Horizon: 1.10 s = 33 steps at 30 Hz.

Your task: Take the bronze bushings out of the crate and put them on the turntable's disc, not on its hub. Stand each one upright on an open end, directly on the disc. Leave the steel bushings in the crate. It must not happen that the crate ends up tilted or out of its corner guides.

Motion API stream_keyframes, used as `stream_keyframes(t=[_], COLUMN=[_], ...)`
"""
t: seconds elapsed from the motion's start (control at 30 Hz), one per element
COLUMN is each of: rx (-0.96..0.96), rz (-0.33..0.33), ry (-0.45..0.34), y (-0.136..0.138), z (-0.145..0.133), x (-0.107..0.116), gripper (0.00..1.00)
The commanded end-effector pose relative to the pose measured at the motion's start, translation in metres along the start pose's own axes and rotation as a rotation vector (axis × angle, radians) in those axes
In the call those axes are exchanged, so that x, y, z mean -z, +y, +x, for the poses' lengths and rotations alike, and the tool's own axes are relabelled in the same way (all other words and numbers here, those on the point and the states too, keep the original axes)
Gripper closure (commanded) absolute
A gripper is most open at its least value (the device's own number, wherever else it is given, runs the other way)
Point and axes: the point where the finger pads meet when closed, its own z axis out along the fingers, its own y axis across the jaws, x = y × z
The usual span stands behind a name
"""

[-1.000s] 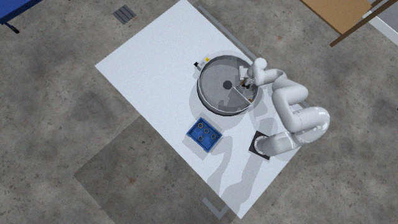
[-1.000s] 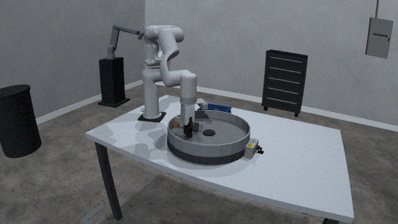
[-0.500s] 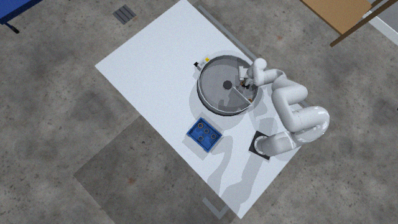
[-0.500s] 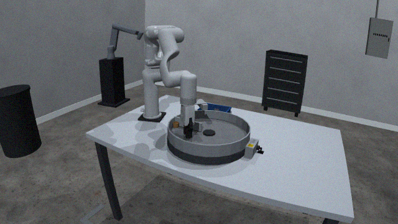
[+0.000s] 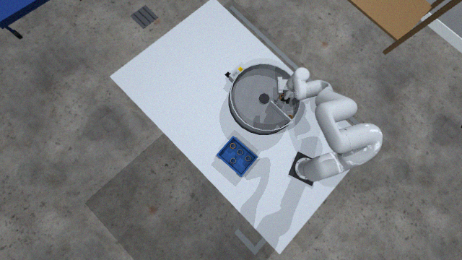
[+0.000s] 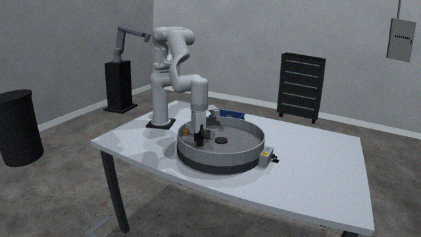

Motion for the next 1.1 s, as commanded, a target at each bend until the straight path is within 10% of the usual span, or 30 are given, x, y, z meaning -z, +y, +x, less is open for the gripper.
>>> stream_keyframes(t=[0.0, 1.07], rx=[0.000, 0.000], rz=[-0.004, -0.004], ry=[0.001, 0.001], y=[0.0014, 0.0014], z=[0.0004, 0.0004], x=[0.0016, 0.0052], gripper=[0.58, 0.58])
